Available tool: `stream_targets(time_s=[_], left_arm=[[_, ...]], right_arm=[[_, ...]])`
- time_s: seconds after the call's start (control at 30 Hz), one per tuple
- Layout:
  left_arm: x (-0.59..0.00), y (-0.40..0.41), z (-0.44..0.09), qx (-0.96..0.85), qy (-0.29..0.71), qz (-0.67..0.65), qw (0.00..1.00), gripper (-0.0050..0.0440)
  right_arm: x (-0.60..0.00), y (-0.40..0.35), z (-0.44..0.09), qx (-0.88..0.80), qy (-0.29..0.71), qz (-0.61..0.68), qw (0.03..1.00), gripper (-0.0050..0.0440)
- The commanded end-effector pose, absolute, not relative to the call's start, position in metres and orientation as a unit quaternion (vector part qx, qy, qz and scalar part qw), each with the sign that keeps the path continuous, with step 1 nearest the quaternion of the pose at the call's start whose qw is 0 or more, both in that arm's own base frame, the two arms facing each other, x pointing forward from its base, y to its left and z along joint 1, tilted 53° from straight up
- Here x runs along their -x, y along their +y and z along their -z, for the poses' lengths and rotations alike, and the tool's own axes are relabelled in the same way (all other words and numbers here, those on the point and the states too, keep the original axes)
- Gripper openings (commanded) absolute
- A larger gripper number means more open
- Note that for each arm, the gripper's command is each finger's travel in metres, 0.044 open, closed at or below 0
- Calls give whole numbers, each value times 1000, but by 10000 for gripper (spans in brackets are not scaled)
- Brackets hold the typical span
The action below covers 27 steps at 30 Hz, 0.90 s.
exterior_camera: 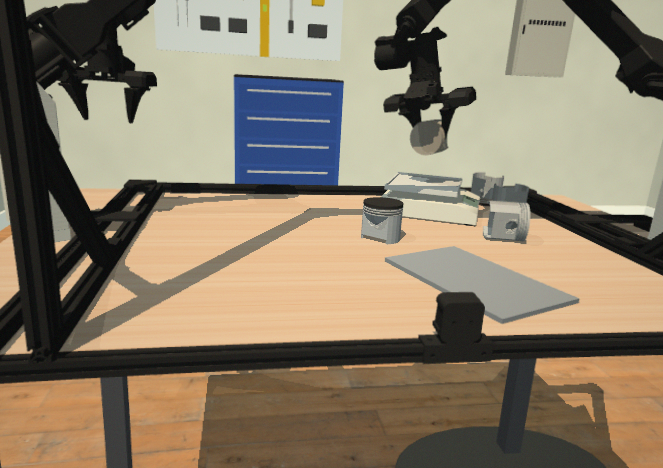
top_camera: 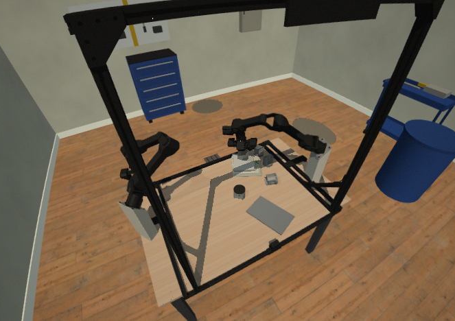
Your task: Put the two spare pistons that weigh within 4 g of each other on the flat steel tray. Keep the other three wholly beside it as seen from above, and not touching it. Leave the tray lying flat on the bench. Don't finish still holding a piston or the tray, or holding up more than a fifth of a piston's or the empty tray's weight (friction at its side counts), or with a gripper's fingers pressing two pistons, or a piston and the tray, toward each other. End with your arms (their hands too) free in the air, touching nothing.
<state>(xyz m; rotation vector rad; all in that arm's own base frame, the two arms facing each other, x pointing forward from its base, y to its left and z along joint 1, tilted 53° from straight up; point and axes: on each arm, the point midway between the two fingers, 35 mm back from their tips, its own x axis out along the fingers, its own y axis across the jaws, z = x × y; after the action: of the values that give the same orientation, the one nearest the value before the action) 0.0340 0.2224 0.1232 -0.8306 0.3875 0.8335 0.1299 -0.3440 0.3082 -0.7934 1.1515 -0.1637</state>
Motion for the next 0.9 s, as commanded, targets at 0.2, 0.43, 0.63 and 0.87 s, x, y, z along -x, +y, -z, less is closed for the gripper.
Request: stream_targets(time_s=[0.2, 0.43, 0.63, 0.87], left_arm=[[-34, 222, -123, 389, 181, -390, 815, 440], [-34, 222, -123, 389, 181, -390, 815, 440], [-34, 222, -123, 389, 181, -390, 815, 440], [-34, 222, -123, 389, 181, -390, 815, 440]], right_arm=[[-126, -335, -317, 368, 521, 89, 765, 158], [-119, -313, -292, 296, 500, 128, 804, 158], [-114, -296, -273, 243, 483, 156, 827, 158], [-108, -277, -251, 177, 459, 188, 850, 158]])
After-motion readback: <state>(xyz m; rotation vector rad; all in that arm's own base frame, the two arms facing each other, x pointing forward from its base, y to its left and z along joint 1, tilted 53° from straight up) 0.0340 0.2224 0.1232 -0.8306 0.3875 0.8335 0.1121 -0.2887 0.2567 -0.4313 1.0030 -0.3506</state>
